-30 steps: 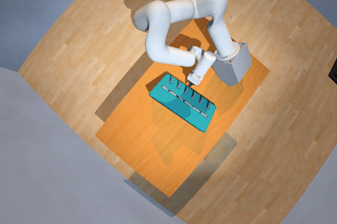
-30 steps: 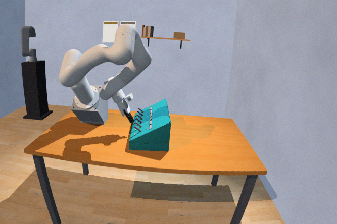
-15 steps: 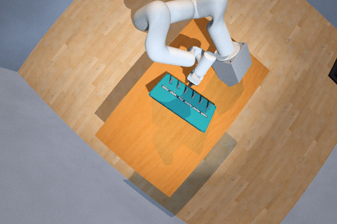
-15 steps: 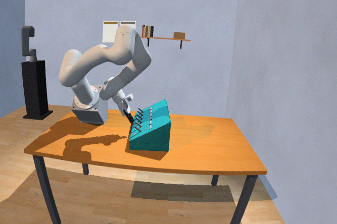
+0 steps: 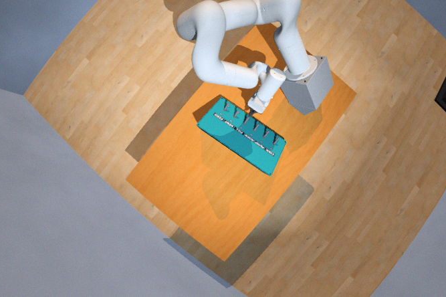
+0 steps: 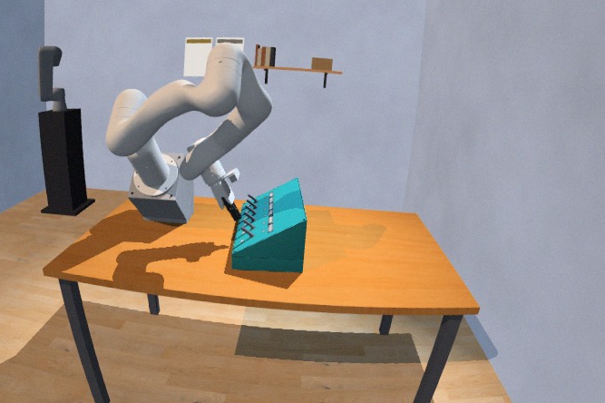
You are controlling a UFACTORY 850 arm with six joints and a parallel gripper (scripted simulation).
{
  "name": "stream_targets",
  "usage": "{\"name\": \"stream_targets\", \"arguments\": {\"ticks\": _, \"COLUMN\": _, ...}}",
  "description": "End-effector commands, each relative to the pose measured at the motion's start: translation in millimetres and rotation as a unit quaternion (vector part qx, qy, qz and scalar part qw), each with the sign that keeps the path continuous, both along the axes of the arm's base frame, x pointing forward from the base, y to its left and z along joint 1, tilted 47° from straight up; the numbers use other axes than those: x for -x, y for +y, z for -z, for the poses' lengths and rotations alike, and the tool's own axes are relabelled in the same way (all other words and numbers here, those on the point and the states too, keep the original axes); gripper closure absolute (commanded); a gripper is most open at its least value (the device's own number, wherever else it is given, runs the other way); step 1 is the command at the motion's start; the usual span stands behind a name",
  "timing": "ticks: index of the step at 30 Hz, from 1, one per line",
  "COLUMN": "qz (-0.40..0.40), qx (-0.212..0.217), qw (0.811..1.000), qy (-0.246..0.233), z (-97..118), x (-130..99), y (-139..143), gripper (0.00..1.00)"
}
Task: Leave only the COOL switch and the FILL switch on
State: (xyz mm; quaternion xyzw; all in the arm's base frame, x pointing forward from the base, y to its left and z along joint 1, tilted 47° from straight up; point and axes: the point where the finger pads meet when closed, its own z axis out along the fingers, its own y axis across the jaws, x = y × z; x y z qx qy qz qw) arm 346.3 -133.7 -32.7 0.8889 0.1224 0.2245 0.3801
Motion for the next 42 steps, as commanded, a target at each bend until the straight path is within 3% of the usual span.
{"name": "stream_targets", "arguments": {"ticks": 1, "qz": 0.0, "qx": 0.0, "qw": 1.0, "qy": 0.0, "z": -0.9, "x": -2.3, "y": 1.1, "gripper": 1.0}}
{"name": "stream_targets", "arguments": {"ticks": 42, "qz": 0.0, "qx": 0.0, "qw": 1.0, "qy": 0.0, "z": -9.7, "x": -27.2, "y": 12.3, "gripper": 1.0}}
